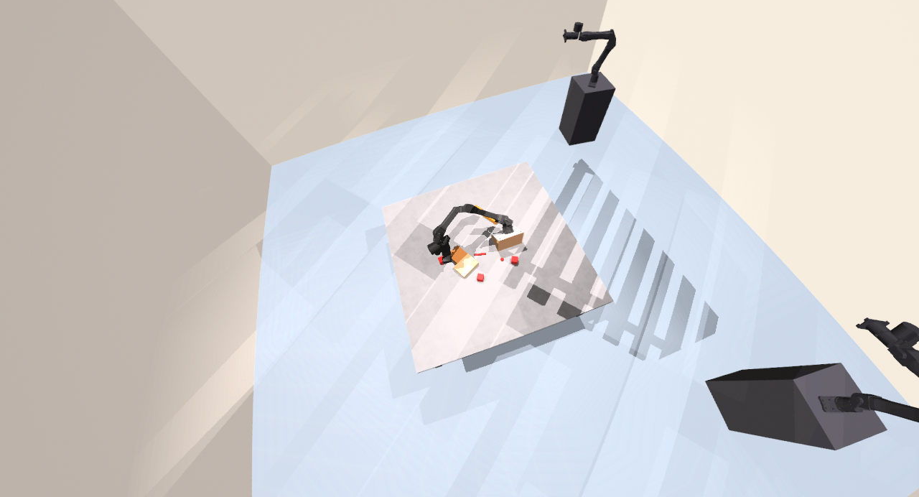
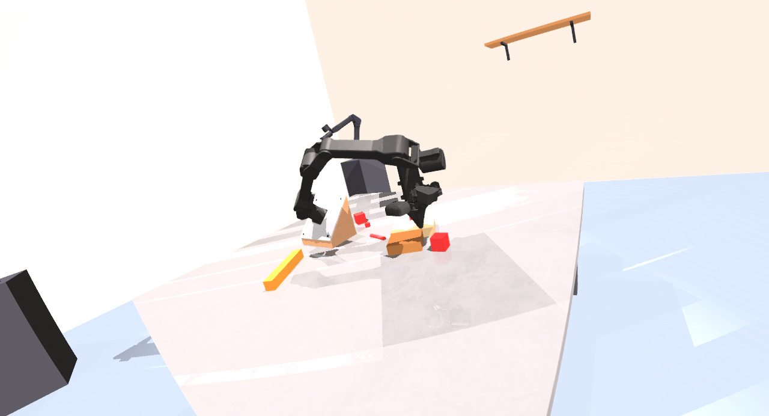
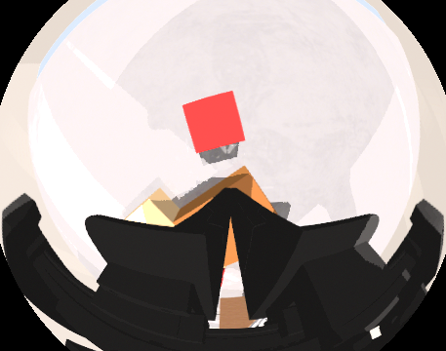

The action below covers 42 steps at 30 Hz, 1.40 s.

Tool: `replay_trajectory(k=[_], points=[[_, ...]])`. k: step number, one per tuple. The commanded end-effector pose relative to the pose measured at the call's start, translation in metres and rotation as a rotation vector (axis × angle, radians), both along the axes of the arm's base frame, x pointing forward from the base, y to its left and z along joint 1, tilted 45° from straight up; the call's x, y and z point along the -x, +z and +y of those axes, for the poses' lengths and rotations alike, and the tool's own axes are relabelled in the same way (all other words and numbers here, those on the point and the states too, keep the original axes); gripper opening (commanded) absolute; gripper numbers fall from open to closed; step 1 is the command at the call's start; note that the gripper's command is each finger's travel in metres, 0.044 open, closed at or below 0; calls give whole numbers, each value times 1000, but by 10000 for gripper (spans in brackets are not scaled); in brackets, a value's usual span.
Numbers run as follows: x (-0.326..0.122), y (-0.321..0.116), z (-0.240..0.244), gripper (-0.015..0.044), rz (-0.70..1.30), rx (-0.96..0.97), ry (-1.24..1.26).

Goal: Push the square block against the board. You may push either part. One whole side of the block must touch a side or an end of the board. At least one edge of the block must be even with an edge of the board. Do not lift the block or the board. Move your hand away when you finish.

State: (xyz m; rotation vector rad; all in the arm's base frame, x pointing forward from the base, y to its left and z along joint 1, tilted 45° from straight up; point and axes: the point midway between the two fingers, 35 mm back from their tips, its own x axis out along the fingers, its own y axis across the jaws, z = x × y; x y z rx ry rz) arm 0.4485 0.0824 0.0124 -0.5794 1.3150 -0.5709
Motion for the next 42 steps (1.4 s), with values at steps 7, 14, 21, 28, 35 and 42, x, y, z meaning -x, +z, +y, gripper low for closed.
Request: replay_trajectory(k=[7, 14, 21, 28, 35, 42], points=[[4, -27, 24, 0, 251, 56, 250], [5, -31, 28, 0, 294, 67, 294], [-3, -72, -8, 0, 309, 73, 310], [-2, -72, -9, 0, 310, 73, 310], [5, -71, -11, 0, 310, 73, 310], [12, -70, -15, 0, 310, 73, 310]])
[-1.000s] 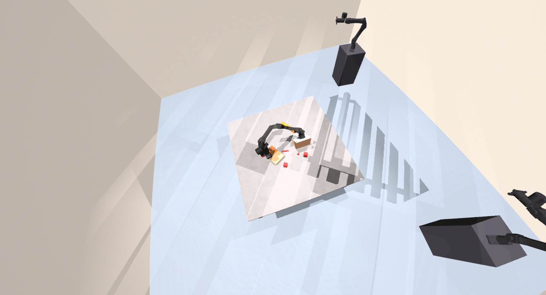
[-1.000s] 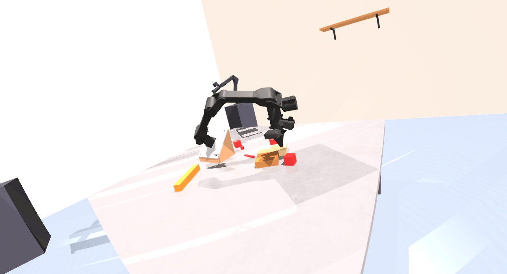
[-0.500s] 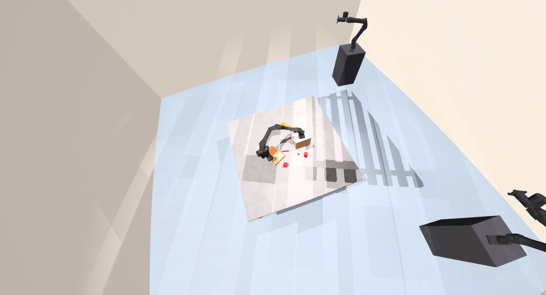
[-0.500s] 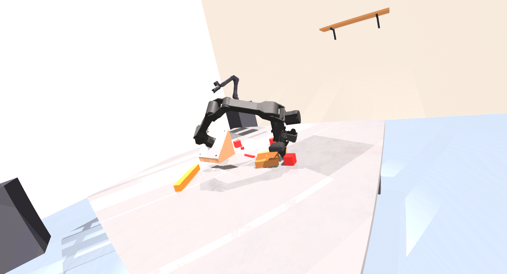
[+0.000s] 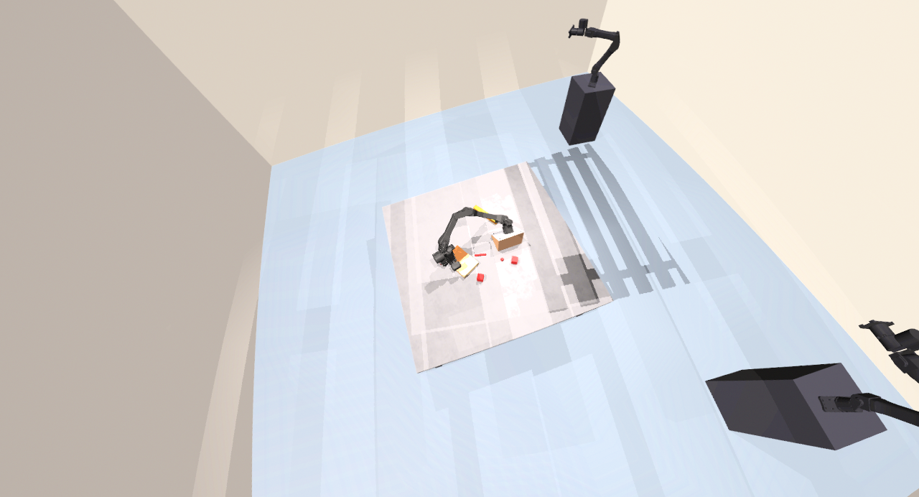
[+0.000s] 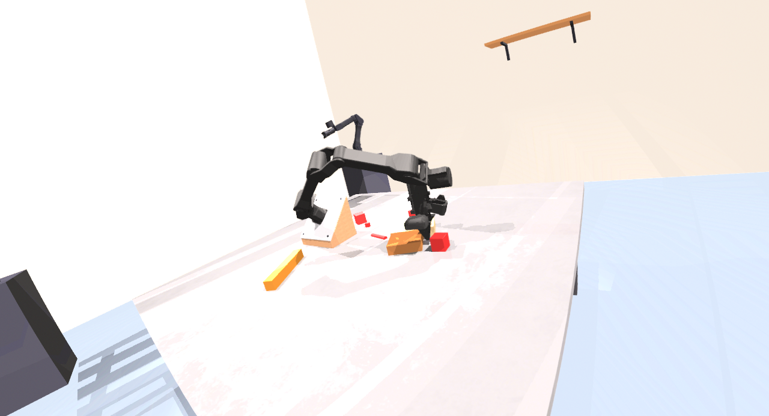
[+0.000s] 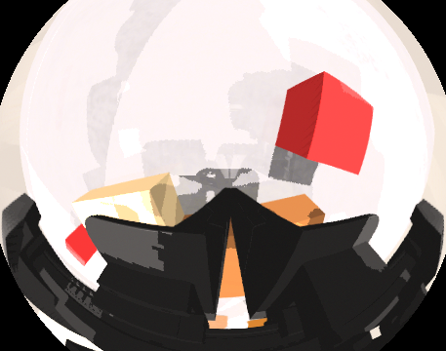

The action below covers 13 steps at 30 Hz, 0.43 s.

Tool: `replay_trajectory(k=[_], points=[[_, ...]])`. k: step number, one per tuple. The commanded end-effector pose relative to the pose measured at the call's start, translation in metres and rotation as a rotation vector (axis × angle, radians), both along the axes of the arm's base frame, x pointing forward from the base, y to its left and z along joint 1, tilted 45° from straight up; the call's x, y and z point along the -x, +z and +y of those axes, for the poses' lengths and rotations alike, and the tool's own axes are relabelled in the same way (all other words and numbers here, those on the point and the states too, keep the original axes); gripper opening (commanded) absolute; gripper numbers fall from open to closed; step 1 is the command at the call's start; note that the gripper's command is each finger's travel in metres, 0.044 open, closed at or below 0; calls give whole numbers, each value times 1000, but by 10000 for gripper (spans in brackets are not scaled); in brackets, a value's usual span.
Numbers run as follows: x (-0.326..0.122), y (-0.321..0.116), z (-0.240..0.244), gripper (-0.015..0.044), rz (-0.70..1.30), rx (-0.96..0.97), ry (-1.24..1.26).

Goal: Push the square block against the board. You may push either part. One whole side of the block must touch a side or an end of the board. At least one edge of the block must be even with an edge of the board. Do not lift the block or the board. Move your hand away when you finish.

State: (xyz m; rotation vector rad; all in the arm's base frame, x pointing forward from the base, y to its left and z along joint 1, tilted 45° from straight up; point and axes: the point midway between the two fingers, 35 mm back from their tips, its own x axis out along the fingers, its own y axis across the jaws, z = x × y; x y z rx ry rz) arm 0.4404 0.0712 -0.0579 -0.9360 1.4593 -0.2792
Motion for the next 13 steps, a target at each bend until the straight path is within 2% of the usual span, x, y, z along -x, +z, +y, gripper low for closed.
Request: replay_trajectory(k=[1, 13], points=[[5, 1, -4, 0, 3, 5, 1], [-1, 0, -1, 0, 3, 4, 1]])
